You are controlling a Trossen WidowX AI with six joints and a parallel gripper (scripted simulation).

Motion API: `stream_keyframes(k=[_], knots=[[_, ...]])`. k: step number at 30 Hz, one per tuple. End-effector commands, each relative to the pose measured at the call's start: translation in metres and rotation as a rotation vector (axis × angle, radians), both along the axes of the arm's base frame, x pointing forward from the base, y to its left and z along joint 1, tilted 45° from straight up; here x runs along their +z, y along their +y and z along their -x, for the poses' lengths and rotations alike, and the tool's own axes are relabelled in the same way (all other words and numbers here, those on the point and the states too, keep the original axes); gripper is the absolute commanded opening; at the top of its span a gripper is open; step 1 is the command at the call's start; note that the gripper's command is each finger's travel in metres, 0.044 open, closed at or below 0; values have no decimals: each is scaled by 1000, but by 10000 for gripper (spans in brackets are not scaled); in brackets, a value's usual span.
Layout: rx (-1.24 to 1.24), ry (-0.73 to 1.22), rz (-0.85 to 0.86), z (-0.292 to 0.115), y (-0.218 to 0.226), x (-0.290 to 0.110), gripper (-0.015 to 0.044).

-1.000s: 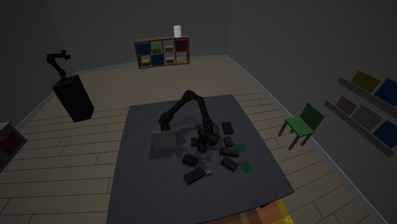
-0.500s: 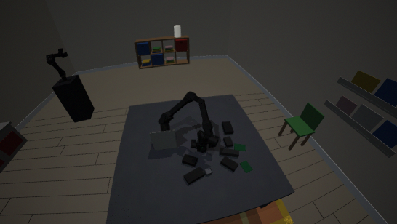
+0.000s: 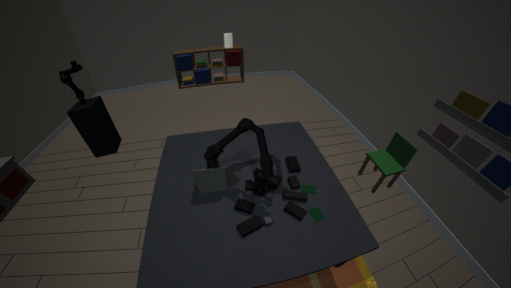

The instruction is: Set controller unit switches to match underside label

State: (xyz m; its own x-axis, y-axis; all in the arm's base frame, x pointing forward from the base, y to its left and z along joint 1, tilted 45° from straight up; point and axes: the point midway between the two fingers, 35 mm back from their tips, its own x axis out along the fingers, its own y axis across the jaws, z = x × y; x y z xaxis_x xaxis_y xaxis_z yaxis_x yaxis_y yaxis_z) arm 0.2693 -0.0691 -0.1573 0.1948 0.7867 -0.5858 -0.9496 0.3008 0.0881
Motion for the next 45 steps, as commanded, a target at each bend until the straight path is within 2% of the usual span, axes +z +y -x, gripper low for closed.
stream_keyframes(k=[1, 4, 45], knots=[[-4, 3, -4, 0, 1, 0, 347], [-4, 3, -4, 0, 1, 0, 327], [0, 18, 42, 1, -8, 26, 336]])
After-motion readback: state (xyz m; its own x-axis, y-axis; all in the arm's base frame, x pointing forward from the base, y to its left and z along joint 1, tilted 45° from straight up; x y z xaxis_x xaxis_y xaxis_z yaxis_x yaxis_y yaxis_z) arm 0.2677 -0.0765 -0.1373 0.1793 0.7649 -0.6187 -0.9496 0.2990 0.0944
